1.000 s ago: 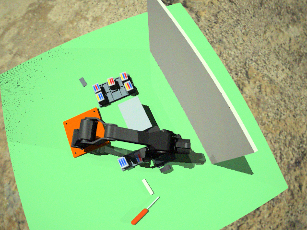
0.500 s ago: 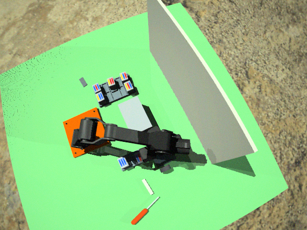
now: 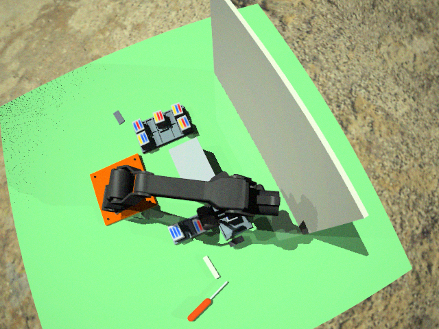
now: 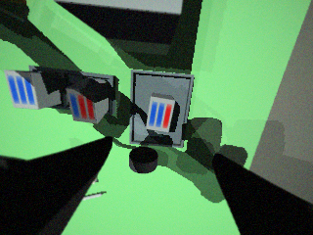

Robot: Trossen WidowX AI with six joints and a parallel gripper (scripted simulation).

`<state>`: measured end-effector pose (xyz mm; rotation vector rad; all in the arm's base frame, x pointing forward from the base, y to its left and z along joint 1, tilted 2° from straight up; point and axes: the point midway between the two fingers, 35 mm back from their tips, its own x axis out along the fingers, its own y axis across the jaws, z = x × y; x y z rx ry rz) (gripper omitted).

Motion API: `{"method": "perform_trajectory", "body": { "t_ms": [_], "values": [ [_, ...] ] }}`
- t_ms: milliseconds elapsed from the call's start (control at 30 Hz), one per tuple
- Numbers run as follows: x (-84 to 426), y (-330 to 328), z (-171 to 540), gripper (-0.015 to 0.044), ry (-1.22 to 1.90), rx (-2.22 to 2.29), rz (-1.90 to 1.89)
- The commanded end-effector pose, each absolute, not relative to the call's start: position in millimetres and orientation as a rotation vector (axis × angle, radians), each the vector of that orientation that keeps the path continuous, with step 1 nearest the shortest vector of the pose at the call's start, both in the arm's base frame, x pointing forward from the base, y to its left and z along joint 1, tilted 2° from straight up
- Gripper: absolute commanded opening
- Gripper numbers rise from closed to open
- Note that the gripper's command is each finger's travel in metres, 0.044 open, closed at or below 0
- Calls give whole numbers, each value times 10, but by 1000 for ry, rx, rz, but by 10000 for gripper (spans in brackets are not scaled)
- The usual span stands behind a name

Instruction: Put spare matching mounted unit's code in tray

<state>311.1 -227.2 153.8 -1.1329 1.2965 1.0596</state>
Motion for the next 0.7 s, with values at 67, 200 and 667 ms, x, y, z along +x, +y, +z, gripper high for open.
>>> {"method": "perform_trajectory", "body": {
  "t_ms": [67,200,667],
  "values": [
    [3100,-2263,1639,440,1294,-1141,1050],
    [3100,-2263,1639,440,1294,-1141,1050],
    [3100,-2263,1639,440,1294,-1141,1050]
  ]
}}
